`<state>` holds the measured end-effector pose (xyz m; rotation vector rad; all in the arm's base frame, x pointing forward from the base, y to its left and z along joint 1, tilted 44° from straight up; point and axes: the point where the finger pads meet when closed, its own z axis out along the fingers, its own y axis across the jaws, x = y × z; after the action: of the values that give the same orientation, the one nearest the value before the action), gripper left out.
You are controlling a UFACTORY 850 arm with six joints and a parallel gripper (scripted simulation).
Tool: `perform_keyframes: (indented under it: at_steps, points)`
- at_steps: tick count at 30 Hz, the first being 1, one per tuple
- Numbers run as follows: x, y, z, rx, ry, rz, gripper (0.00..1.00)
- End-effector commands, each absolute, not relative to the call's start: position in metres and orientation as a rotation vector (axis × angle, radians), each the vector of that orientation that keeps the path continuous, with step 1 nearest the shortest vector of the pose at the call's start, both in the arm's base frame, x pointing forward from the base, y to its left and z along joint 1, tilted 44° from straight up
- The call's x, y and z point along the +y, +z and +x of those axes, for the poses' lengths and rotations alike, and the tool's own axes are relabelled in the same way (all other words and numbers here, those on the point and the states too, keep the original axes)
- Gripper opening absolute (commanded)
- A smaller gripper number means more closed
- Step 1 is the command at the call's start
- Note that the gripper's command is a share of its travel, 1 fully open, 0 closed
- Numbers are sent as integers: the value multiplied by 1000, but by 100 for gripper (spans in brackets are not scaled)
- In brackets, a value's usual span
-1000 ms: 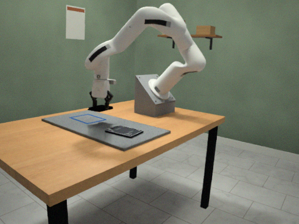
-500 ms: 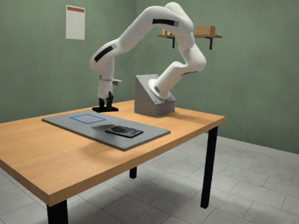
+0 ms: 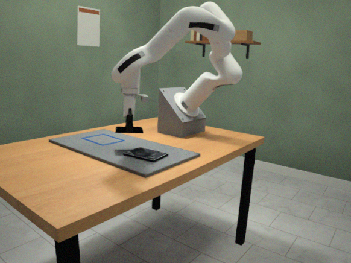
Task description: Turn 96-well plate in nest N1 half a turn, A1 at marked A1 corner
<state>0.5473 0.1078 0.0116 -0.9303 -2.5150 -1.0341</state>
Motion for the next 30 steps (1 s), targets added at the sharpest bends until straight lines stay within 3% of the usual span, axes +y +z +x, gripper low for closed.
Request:
perform_keyframes:
  at_steps: [1,17,30]
  points:
    - [122,28,550,-2334,-931,-1174,0]
    - [155,62,554,-1927,-758,-1617,0]
    - [180,88,557,-1927,-758,-1617,0]
